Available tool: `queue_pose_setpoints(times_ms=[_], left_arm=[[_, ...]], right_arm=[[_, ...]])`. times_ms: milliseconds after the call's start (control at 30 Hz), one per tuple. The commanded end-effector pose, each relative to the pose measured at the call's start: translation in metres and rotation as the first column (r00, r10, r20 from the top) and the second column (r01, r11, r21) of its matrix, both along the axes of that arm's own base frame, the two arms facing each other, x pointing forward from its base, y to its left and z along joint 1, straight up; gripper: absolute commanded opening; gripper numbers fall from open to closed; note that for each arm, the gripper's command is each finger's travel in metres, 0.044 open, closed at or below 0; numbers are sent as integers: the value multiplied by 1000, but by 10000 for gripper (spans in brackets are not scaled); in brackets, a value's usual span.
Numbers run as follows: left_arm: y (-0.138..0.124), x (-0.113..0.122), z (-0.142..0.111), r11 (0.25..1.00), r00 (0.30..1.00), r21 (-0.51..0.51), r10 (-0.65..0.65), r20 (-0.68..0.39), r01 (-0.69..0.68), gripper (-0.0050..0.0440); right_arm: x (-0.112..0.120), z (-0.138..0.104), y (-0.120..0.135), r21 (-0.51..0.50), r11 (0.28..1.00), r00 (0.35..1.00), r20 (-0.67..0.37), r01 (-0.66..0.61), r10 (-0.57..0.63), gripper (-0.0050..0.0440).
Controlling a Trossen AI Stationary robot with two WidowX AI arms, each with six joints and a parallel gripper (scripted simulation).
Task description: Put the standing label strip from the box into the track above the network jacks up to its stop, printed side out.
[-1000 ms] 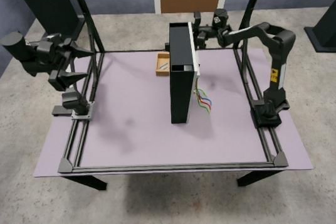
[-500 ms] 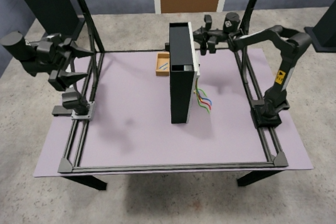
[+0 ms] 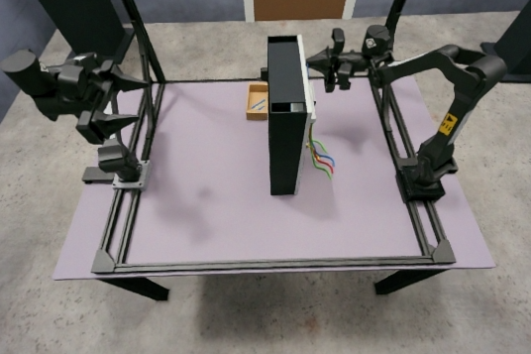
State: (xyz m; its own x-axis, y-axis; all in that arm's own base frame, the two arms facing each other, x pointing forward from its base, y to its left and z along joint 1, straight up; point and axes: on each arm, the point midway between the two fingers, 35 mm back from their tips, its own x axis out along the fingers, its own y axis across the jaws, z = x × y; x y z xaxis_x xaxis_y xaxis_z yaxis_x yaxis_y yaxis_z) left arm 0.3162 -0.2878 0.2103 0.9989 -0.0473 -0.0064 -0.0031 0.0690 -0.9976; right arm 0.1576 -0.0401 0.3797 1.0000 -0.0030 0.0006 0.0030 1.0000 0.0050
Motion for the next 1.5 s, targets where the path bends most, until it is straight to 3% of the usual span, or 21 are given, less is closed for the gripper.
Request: queue_pose_setpoints(times_ms=[0, 700, 967, 1467], left_arm=[[6, -5, 10, 999, 1000, -31, 6, 13, -5, -50], [15, 0, 21, 993, 999, -113, 38, 11, -36, -50], [15, 0, 22, 993, 998, -112, 32, -57, -39, -50], [15, -1, 14, 995, 997, -88, 36, -71, -42, -50]], right_arm=[[0, 3, 0, -9, 1000, 1000, 0, -3, 3, 440], [0, 3, 0, -9, 1000, 1000, 0, -3, 3, 440], [0, 3, 0, -9, 1000, 1000, 0, -3, 3, 440], [0, 3, 0, -9, 1000, 1000, 0, -3, 3, 440]])
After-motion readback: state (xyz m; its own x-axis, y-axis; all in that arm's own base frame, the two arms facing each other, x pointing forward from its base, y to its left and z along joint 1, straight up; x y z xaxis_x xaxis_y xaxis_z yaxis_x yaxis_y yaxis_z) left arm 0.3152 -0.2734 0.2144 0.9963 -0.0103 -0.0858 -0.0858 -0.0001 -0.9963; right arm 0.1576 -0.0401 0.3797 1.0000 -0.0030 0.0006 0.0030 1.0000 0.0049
